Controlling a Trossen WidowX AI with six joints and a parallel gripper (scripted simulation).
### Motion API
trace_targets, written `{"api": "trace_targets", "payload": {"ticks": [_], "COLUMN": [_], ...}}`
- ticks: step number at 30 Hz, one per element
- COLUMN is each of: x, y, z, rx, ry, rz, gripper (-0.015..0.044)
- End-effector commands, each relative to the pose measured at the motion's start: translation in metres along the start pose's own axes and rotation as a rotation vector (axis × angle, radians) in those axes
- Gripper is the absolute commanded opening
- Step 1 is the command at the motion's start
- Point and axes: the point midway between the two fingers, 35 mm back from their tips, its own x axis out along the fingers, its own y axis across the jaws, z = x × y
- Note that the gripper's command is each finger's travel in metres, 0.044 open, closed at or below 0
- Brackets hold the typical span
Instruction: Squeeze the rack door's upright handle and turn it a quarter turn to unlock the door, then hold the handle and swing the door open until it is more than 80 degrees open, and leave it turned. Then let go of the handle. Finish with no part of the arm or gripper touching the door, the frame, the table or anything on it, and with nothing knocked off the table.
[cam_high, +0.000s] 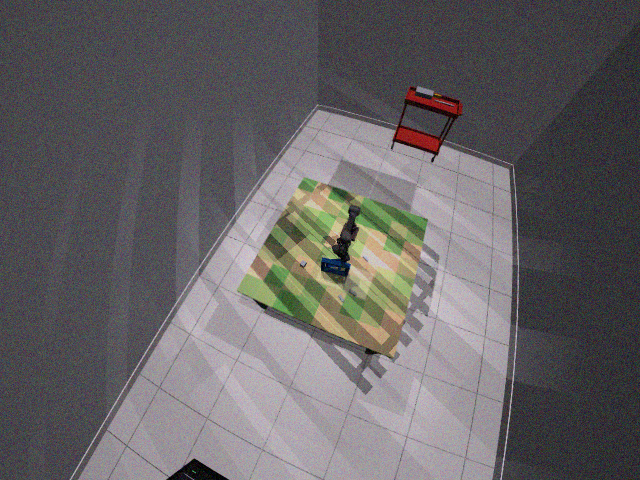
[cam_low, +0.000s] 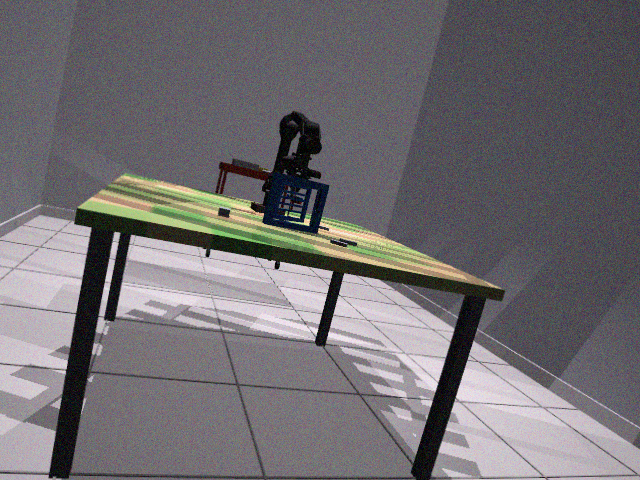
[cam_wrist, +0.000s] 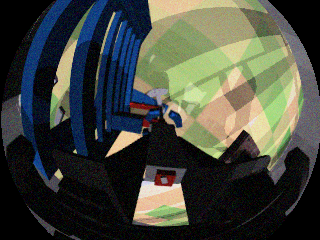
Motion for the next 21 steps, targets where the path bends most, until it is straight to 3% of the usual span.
{"api": "trace_targets", "payload": {"ticks": [1,21], "x": [0.000,0.000], "y": [-0.006,-0.043], "z": [0.003,0.020], "rx": [-0.098,-0.397], "ry": [-0.010,-0.013], "rz": [0.010,0.005], "gripper": [0.0008,0.0008]}}
